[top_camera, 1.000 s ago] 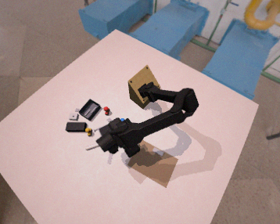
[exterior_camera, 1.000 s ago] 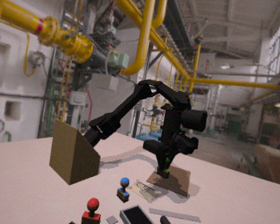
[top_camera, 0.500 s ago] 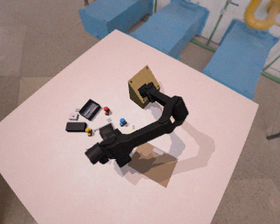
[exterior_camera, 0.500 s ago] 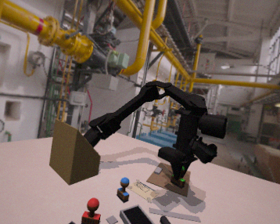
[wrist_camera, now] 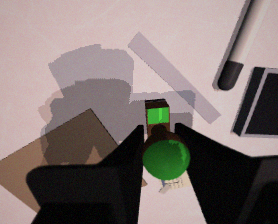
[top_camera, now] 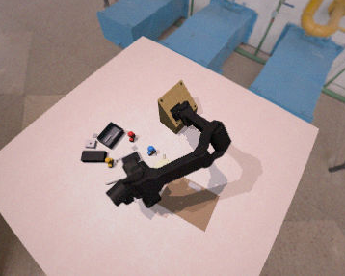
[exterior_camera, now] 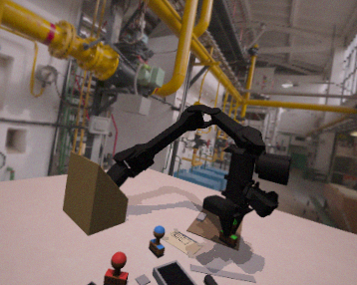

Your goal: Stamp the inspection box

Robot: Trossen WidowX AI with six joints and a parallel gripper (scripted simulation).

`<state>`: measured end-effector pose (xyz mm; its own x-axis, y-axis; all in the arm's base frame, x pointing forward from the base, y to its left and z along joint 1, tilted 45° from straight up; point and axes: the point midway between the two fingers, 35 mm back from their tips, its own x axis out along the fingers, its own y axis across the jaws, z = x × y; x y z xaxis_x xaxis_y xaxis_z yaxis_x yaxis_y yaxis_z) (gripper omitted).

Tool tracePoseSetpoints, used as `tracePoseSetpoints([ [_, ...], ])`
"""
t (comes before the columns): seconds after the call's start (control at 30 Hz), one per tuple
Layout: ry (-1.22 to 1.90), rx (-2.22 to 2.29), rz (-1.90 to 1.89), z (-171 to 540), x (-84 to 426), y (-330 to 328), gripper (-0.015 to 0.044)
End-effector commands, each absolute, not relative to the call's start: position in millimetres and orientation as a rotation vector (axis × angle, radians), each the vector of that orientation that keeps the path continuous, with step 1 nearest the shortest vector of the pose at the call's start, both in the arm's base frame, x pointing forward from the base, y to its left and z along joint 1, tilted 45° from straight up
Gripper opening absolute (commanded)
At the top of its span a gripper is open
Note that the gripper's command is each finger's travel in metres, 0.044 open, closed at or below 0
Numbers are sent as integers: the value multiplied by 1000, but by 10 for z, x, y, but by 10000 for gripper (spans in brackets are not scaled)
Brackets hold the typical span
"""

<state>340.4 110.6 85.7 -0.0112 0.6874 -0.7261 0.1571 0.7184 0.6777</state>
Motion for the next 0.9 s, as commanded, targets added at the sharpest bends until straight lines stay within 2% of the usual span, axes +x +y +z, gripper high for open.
tracePoseSetpoints([
  [0.0,1559,718,481,804,3395,1153,0],
  [0.87,1559,721,484,513,3365,1453,0],
])
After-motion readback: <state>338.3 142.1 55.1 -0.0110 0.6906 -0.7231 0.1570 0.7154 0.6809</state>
